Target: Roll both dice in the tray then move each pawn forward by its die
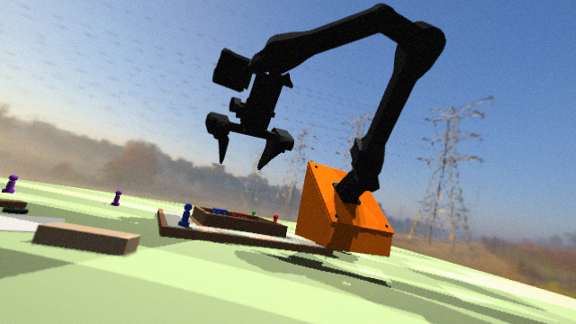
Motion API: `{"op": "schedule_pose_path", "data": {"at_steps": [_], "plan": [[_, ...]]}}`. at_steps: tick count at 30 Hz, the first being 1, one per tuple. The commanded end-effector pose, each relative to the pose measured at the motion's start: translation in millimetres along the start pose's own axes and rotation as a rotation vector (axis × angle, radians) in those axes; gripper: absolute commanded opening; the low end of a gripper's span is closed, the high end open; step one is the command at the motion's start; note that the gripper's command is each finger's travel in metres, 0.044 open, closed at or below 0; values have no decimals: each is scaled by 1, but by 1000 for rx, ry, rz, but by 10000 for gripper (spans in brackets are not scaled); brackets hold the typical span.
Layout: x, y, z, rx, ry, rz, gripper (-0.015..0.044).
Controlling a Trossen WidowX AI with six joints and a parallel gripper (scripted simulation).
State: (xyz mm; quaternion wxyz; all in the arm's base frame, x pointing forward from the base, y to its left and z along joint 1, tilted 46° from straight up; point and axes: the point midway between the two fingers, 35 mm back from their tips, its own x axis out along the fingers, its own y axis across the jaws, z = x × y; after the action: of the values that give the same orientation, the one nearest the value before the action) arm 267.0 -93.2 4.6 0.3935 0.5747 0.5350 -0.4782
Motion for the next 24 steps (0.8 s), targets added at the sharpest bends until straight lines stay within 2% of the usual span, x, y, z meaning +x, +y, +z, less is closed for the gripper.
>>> {"op": "schedule_pose_path", "data": {"at_steps": [1, 2, 4, 8, 9, 10, 13, 19, 24], "plan": [[26, -34, -7, 6, 405, 10, 440], [27, -37, -9, 13, 491, 44, 440], [28, -40, -10, 21, 558, 78, 440], [28, -40, -10, 21, 558, 78, 440], [28, -39, -6, 28, 478, 36, 440], [28, -39, -6, 28, 478, 36, 440], [33, -47, -3, -79, 481, 65, 361], [55, -82, 2, -525, 484, 197, 204], [70, -113, -1, -884, 472, 318, 200]]}}
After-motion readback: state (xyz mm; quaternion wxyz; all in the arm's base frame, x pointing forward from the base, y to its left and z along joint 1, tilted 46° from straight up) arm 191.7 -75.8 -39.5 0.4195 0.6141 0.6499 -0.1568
